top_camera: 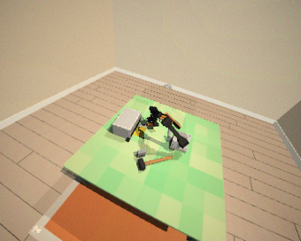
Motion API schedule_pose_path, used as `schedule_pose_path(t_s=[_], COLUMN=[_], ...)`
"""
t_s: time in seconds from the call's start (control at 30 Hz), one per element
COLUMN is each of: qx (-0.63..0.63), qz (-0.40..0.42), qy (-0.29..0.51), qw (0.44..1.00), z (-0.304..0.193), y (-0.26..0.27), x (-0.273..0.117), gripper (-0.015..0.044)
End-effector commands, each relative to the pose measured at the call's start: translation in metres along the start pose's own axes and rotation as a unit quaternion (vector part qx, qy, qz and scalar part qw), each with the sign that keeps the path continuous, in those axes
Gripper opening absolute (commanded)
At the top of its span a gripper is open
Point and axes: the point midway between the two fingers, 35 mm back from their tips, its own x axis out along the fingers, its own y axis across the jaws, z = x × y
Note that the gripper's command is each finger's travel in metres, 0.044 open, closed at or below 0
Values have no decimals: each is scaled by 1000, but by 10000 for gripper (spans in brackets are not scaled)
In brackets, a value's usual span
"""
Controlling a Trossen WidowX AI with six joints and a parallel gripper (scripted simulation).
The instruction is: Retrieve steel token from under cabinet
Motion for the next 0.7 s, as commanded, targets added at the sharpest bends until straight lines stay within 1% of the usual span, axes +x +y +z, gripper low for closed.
schedule_pose_path(t_s=[0.0,0.67], qx=[1,2], qz=[3,4], qy=[-1,0], qw=[1000,1000], z=[-1,-1], y=[5,24], x=[1,1], gripper=[0,0])
